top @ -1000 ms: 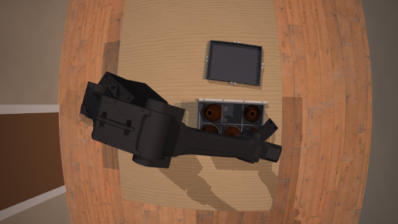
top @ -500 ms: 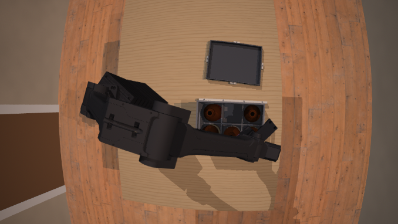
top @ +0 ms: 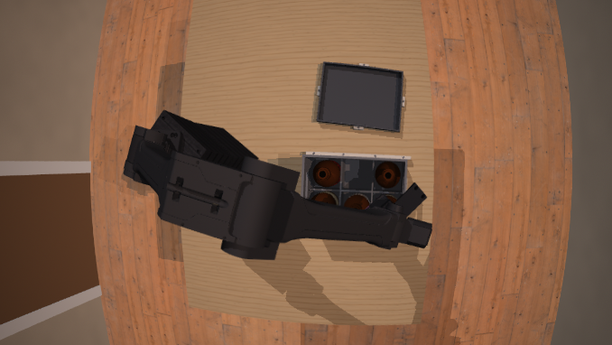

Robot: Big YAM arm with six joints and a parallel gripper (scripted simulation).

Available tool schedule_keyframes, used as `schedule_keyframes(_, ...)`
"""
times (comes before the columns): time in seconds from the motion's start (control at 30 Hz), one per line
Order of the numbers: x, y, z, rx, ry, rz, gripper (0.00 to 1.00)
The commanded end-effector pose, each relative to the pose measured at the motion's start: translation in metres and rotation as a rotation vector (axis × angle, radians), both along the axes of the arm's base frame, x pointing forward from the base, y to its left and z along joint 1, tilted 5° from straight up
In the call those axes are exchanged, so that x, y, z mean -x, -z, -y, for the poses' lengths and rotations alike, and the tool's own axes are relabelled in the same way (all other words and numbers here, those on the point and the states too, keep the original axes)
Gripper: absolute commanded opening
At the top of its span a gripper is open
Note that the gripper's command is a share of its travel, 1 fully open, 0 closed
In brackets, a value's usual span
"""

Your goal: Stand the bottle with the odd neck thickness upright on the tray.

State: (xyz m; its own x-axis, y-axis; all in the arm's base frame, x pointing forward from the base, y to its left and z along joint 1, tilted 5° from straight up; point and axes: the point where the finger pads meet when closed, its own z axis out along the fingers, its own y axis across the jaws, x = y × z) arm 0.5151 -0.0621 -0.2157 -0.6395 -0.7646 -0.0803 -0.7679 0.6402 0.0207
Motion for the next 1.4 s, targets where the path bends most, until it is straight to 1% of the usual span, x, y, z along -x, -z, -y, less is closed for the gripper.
schedule_keyframes(0.0,-0.0276,-0.0095,-0.0063,0.006,-0.004,0.058,0.61)
schedule_keyframes(0.07,-0.0242,-0.004,-0.0068,0.005,-0.004,0.048,0.61)
schedule_keyframes(0.17,-0.0246,-0.0041,-0.0067,0.005,-0.004,0.049,0.61)
schedule_keyframes(0.2,-0.0286,-0.0101,-0.0062,0.007,-0.004,0.061,0.61)
schedule_keyframes(1.37,-0.0278,-0.0088,-0.0064,0.006,-0.004,0.058,0.61)
